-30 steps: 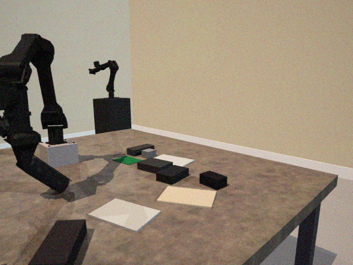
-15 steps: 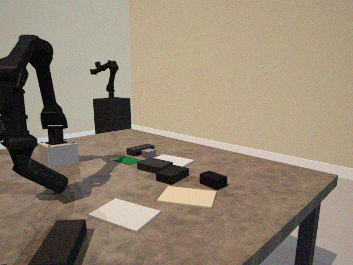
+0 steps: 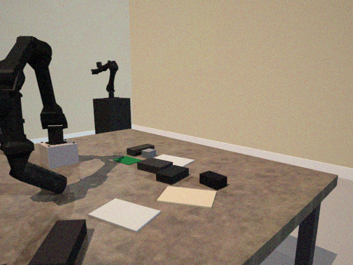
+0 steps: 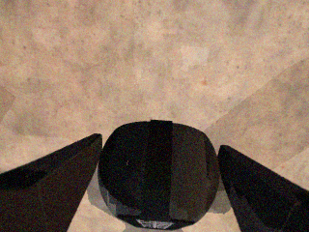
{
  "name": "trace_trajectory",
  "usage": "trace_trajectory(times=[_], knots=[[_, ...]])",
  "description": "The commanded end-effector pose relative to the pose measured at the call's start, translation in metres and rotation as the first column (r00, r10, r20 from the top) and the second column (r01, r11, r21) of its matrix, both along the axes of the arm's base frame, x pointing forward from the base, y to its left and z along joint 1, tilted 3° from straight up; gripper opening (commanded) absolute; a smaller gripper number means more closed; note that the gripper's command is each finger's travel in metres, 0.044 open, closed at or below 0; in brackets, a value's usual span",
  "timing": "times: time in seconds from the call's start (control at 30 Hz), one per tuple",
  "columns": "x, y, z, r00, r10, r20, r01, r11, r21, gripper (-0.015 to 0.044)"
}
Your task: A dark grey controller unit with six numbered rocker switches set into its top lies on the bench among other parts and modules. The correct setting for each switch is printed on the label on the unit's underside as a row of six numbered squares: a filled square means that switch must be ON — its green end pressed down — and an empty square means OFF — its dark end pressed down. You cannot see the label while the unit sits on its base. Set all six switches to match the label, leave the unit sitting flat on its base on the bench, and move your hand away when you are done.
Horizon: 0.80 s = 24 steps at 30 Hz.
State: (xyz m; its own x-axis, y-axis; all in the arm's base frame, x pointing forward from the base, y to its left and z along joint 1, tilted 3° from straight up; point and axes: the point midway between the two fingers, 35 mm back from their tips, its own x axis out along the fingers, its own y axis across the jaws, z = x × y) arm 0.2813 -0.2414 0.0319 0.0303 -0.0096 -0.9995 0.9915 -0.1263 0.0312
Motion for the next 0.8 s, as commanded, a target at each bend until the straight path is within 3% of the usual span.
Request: trace_trajectory(times=[0.0,0.77], knots=[[0.0,0.004,-0.011,1.0,0.015,-0.023,-0.014,1.0,0.026,0.0338],[-0.002,-0.005,-0.027,1.0,0.015,-0.023,-0.014,1.0,0.025,0.0338]])
